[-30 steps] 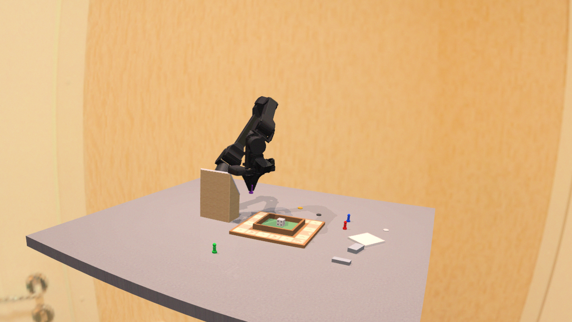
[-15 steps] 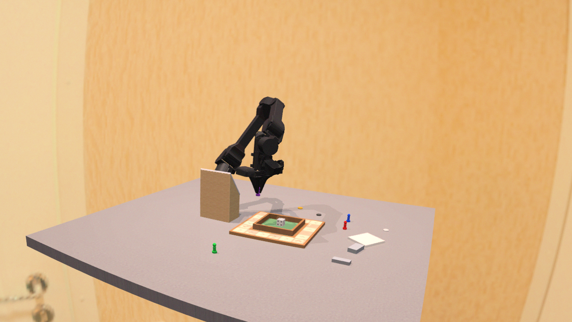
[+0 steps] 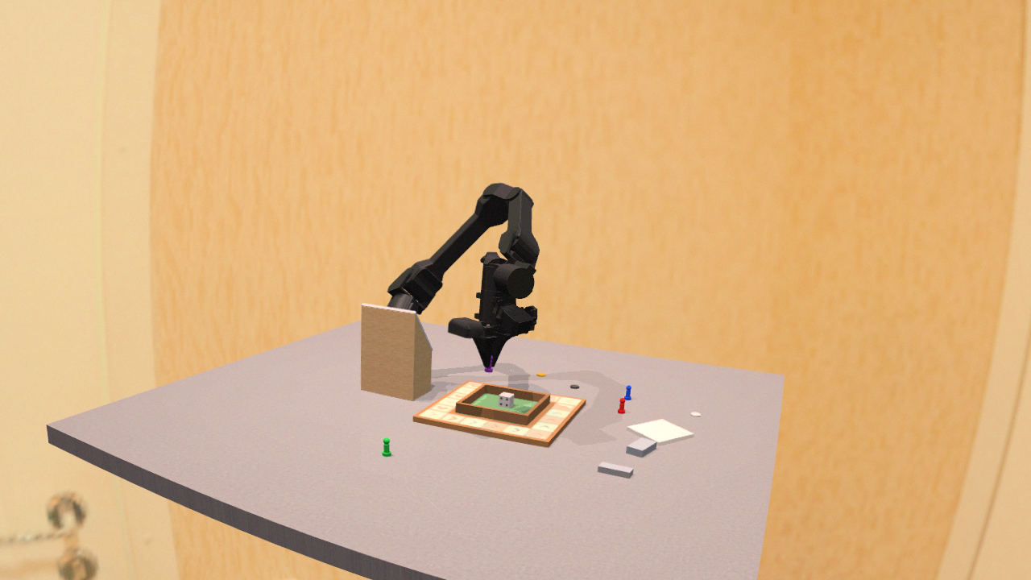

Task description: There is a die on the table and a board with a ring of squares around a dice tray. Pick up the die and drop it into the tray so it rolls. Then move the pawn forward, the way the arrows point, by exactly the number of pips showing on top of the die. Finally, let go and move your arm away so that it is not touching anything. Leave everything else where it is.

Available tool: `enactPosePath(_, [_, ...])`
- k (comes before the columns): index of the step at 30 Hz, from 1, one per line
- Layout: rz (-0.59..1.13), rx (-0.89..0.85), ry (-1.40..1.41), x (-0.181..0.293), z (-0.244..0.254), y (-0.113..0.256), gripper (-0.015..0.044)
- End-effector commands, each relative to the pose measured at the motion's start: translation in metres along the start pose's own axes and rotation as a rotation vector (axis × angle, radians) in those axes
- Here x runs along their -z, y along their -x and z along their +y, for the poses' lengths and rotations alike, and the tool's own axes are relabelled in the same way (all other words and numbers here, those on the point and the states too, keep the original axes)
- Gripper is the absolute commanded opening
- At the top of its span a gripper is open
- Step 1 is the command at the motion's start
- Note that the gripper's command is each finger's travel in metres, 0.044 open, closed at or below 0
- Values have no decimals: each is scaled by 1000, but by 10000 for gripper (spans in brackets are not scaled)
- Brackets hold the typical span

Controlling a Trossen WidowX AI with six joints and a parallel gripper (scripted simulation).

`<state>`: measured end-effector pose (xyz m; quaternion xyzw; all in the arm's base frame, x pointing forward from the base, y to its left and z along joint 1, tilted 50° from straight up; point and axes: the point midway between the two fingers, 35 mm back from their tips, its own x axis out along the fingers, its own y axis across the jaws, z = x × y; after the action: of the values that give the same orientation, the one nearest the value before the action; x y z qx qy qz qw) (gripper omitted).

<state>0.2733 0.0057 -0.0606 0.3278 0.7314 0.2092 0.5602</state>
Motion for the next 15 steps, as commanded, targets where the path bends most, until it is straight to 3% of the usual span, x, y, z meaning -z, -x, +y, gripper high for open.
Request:
enactPosePath(1, [5,-7,-13,-16,0,-10,0])
enactPosePath(15, [-5,-37,-13,-78,3,-46,0])
